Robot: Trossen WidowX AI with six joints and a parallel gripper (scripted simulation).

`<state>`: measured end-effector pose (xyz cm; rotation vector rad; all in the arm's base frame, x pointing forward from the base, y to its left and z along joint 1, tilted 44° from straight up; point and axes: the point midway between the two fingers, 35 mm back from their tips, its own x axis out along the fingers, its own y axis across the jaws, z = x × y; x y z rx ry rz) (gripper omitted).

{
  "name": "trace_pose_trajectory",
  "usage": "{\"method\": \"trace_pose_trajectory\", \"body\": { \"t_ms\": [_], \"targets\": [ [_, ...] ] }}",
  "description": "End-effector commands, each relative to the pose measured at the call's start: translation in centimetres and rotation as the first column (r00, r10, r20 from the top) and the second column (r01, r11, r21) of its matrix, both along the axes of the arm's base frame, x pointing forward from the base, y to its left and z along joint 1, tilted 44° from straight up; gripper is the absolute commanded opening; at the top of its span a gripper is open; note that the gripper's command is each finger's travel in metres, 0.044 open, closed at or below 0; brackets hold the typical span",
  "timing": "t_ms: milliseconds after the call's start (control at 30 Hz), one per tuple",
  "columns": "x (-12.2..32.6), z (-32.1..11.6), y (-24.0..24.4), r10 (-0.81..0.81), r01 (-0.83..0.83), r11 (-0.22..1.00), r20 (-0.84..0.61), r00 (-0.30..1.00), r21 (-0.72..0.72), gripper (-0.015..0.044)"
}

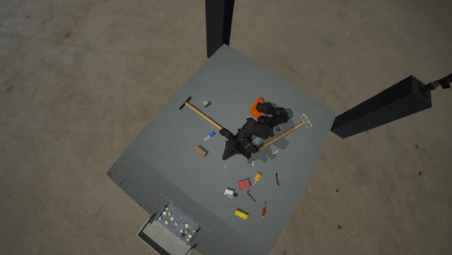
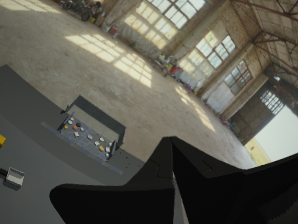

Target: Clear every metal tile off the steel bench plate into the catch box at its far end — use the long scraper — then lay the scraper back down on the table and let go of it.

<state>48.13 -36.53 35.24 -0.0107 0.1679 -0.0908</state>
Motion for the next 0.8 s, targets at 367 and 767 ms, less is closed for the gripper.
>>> {"method": "trace_pose_trajectory", "body": {
  "t_ms": [367,767],
  "targets": [
    [3.8,-1.9,2.8,0.039,-0.04,0.992,0.005,0.999,0.12,0.0],
    [6.8,-3.5,5.7,0.077,-0.076,0.973,0.008,0.997,0.219,0.0]
  ]
}}
